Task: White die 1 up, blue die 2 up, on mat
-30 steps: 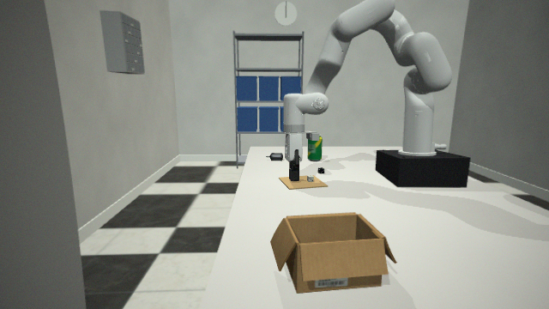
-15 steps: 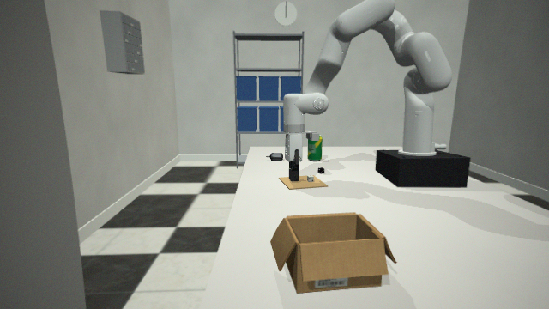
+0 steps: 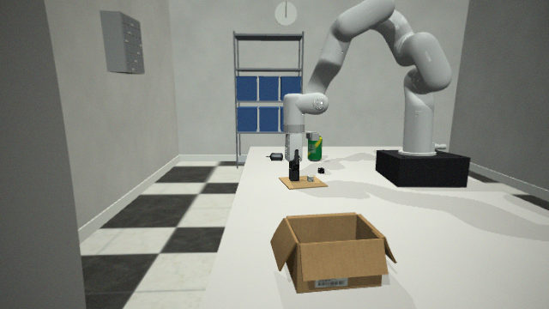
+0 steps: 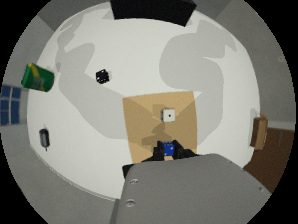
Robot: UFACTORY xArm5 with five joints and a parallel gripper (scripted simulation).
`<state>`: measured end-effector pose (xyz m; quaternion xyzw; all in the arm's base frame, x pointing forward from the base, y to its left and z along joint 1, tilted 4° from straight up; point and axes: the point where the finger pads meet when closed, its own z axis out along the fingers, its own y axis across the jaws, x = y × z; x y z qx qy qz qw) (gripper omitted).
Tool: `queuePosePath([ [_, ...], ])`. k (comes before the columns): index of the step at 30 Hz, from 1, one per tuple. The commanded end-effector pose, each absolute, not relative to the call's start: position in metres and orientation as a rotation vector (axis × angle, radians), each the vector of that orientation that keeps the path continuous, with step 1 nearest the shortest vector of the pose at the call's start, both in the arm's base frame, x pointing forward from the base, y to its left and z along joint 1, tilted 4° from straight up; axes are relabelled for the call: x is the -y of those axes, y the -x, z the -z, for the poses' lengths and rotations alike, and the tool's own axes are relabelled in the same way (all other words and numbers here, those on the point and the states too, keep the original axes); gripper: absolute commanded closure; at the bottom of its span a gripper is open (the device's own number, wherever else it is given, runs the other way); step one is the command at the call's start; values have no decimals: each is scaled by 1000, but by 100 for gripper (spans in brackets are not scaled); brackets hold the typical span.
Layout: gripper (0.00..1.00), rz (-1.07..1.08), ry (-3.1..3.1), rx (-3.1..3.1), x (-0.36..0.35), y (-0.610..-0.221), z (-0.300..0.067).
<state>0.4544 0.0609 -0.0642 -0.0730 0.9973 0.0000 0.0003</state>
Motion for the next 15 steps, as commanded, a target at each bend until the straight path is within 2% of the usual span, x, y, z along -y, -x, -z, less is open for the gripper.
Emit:
queuePosePath([
  [1, 85, 0, 229, -3129, -61, -456, 63],
  [15, 85, 0, 229, -3129, -61, -456, 67],
])
